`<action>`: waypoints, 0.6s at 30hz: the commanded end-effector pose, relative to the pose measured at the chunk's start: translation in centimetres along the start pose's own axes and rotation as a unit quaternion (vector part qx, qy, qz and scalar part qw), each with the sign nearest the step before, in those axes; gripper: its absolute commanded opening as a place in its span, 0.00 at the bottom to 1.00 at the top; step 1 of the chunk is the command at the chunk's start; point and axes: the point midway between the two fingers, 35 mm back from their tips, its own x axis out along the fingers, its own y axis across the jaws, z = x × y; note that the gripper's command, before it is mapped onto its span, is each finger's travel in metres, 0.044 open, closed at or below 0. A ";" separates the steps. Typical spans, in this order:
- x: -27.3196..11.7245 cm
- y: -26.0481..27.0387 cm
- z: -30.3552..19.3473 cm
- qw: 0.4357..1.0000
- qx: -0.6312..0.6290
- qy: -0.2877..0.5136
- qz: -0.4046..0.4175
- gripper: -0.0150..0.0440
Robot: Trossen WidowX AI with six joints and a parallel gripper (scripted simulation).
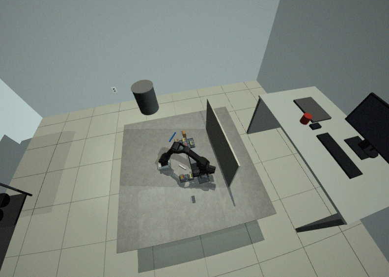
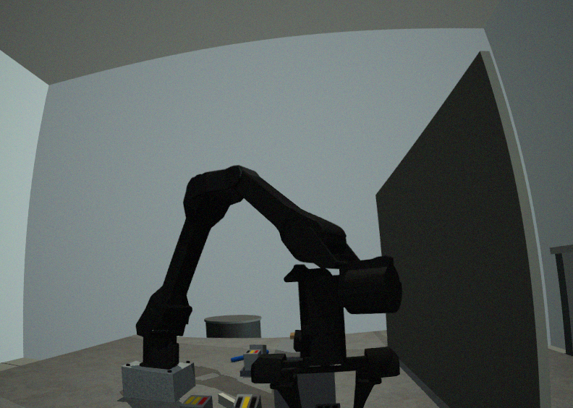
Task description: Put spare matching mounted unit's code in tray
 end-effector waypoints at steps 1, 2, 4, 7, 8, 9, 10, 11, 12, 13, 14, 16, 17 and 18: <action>0.0 0.0 0.0 1.000 0.000 0.000 0.000 0.97; -0.3 -0.1 0.0 1.000 0.000 0.000 0.000 1.00; -2.6 -0.3 -0.2 1.000 0.000 0.000 0.000 1.00; -8.1 -0.2 -0.1 1.000 0.001 -0.001 0.001 1.00; -9.6 -0.1 0.0 1.000 0.002 -0.002 0.002 1.00; -10.5 0.1 0.0 1.000 0.002 -0.002 0.002 1.00; -10.8 0.1 0.1 1.000 0.002 -0.002 0.002 1.00; -10.8 0.1 0.1 1.000 0.002 -0.002 0.002 1.00; -10.8 0.1 0.1 1.000 0.002 -0.002 0.002 1.00; -10.5 -0.2 -0.2 1.000 0.003 0.005 -0.008 1.00; -10.5 -0.2 -0.2 1.000 0.003 0.005 -0.008 1.00; -10.5 -0.2 -0.2 1.000 0.003 0.005 -0.008 1.00; -10.5 -0.2 -0.2 1.000 0.003 0.005 -0.008 1.00; -10.5 -0.2 -0.2 1.000 0.003 0.005 -0.008 1.00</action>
